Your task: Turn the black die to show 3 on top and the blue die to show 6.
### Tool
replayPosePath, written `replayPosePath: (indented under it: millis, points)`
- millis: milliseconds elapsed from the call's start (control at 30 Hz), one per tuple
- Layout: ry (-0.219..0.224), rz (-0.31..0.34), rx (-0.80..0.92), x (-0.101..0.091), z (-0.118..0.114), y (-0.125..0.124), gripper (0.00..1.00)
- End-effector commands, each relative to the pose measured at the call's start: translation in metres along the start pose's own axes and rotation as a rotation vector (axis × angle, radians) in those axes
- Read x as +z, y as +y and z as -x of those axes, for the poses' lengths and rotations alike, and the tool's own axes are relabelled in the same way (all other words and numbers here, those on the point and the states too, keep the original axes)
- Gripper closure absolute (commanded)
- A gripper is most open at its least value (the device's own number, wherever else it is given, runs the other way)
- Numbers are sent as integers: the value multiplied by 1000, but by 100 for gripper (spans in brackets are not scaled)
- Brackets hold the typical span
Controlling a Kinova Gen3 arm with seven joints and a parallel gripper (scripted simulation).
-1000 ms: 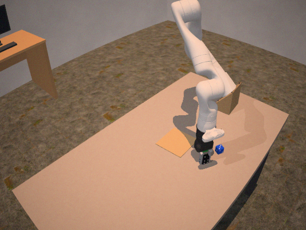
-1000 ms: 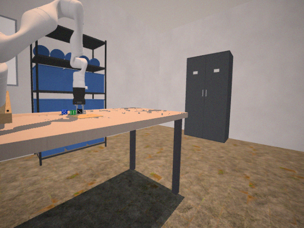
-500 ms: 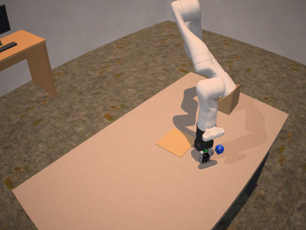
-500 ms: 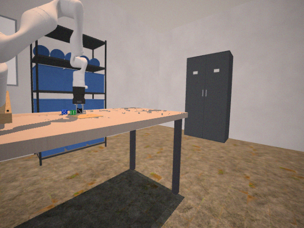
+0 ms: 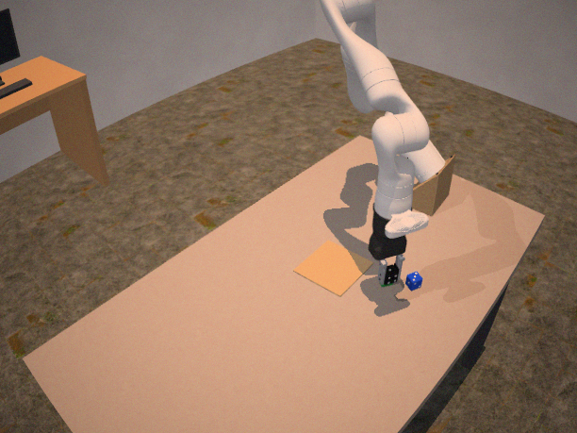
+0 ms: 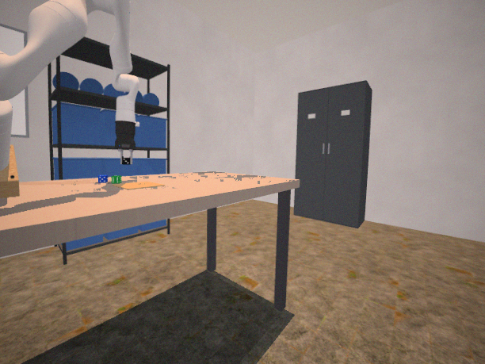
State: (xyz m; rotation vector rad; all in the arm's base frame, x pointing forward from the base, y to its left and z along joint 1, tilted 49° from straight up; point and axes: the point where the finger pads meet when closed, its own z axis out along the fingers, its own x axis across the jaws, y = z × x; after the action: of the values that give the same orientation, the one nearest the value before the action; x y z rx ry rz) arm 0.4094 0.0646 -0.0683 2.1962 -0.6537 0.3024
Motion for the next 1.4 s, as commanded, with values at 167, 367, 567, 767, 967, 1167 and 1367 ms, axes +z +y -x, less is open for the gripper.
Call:
replayPosePath:
  millis: [167, 367, 567, 767, 967, 1167, 1367]
  points:
    - [7, -26, 2, -26, -2, -6, 43]
    - [7, -26, 2, -26, -2, -6, 43]
    - [7, -26, 1, -26, -2, -6, 43]
    - [7, -25, -8, -26, -2, -6, 43]
    - [6, -22, -49, -25, -1, -6, 43]
    - [5, -17, -132, -23, 2, -7, 43]
    - [4, -12, -214, -22, 5, -7, 43]
